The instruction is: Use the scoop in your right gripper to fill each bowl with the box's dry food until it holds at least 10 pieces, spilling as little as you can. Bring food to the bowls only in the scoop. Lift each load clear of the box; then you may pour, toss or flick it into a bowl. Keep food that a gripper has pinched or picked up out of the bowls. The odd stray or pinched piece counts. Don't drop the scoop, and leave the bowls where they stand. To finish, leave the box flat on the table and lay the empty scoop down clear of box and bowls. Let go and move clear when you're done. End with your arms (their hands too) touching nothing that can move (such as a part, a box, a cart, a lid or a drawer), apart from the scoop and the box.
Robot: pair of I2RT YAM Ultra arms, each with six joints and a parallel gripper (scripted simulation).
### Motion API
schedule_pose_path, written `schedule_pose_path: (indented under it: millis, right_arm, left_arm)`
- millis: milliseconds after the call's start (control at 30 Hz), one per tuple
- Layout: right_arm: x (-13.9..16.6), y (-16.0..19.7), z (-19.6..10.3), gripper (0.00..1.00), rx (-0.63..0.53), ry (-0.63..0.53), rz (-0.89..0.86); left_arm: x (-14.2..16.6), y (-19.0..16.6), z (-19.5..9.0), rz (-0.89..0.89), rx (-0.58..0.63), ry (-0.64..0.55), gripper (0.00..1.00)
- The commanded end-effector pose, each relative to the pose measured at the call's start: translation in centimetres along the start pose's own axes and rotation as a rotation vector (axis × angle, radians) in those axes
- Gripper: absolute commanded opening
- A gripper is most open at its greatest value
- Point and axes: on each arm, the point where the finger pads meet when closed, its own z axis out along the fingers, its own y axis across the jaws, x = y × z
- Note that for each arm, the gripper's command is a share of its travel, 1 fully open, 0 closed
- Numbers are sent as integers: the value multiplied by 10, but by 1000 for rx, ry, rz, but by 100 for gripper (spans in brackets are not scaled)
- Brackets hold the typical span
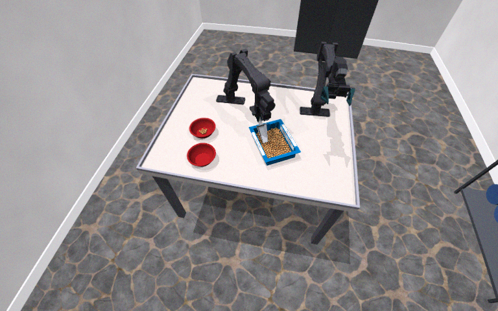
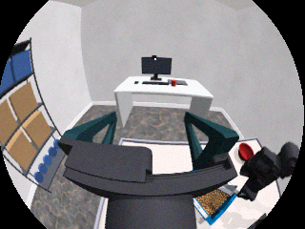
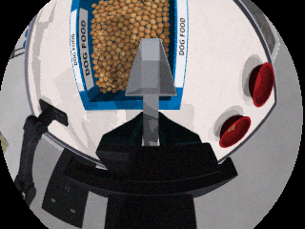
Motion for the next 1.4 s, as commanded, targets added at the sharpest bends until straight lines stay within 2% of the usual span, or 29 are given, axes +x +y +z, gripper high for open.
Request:
schedule_pose_path:
  millis: [0, 33, 533, 600, 667, 733, 767, 800, 833, 867, 900, 1067, 1100, 1200, 1367]
  right_arm:
    - [-10, 2, -16, 0, -14, -60, 4]
    - [4, 7, -5, 0, -9, -34, -10]
    - [21, 1, 8, 0, 4, -6, -3]
    - [13, 4, 0, 0, -3, -38, -6]
    - [21, 3, 6, 0, 2, -15, -9]
    - [12, 3, -1, 0, -4, -45, -4]
    - [18, 1, 2, 0, -1, -29, -3]
    - [12, -3, -9, 0, -12, -50, 15]
    - [15, -6, 20, 0, 0, 15, 14]
    - [18, -6, 26, 0, 6, 33, 10]
    - [10, -5, 20, 0, 1, 6, 11]
    - [11, -1, 17, 0, -1, -8, -3]
    - [16, -5, 33, 0, 10, 39, 5]
    - [13, -4, 32, 0, 9, 24, 2]
    - [-4, -2, 1, 0, -11, -76, 6]
  left_arm:
    - [-9, 0, -3, 0, 0, -19, 100]
    - [-9, 0, -3, 0, 0, -19, 100]
    - [-9, 0, -3, 0, 0, -19, 100]
    - [-9, 0, -3, 0, 0, -19, 100]
    - [-9, 0, -3, 0, 0, -19, 100]
    - [-9, 0, -3, 0, 0, -19, 100]
    - [-9, 0, -3, 0, 0, -19, 100]
    - [-9, 0, -3, 0, 0, -19, 100]
    - [-9, 0, -3, 0, 0, -19, 100]
    - [-9, 0, -3, 0, 0, -19, 100]
    - [-9, 0, -3, 0, 0, -19, 100]
    - [-9, 0, -3, 0, 0, -19, 100]
    - [-9, 0, -3, 0, 0, -19, 100]
    - [-9, 0, -3, 0, 0, -19, 100]
    - [-9, 0, -3, 0, 0, -19, 100]
